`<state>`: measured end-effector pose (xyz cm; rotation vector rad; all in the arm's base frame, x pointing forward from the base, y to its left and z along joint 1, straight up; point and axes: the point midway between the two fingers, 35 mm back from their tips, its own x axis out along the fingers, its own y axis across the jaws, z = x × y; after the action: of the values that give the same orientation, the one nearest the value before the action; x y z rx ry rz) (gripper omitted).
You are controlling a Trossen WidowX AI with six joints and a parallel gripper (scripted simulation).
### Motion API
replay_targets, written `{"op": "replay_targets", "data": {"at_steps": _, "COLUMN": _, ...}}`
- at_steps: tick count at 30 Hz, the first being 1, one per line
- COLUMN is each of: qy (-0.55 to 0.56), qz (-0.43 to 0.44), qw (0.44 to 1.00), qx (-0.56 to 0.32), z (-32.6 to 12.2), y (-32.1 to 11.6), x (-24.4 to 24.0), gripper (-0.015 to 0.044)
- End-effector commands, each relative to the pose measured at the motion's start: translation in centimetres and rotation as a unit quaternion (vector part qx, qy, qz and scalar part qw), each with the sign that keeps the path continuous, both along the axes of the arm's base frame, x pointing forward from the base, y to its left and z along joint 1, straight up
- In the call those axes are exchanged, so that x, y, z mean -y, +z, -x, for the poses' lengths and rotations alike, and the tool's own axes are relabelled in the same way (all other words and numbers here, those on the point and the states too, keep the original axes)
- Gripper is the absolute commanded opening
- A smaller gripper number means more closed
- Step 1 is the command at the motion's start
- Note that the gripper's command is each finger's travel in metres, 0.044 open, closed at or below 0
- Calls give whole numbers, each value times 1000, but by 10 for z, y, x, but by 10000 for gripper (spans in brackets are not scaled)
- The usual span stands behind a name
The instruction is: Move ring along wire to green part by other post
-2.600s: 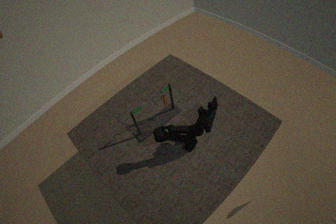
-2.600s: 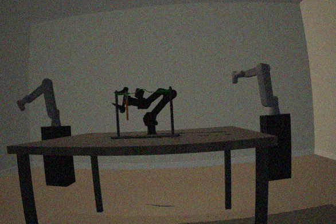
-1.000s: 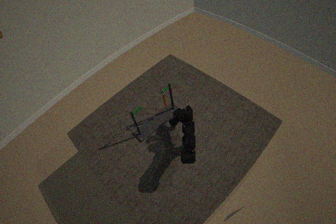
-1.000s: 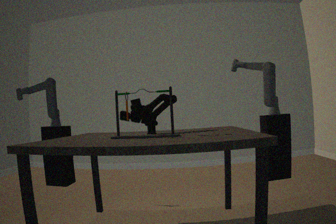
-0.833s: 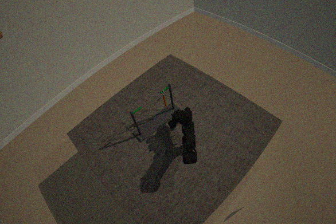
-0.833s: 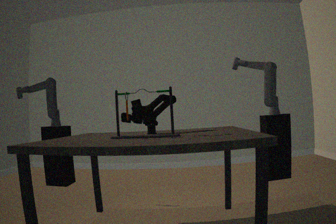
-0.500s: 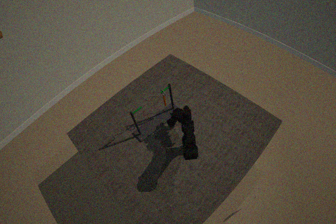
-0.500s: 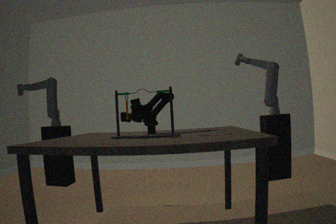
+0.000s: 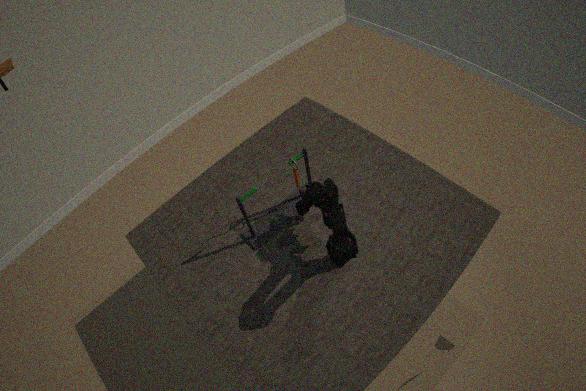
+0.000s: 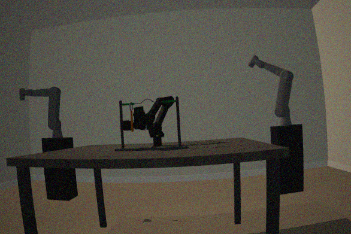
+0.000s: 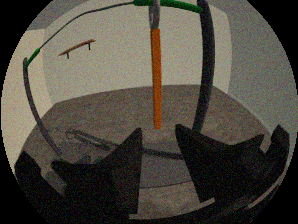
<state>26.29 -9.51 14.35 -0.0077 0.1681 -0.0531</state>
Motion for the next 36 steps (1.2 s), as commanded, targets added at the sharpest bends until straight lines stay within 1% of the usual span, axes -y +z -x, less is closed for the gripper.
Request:
{"op": "replay_targets", "data": {"at_steps": 1, "qy": -1, "qz": -2, "qw": 1000, "qx": 2, "z": -4, "y": 2, "x": 1, "gripper": 160}}
{"op": "replay_targets", "data": {"at_steps": 36, "qy": -1, "qz": -2, "qw": 1000, "qx": 4, "z": -55, "y": -3, "x": 7, "gripper": 160}}
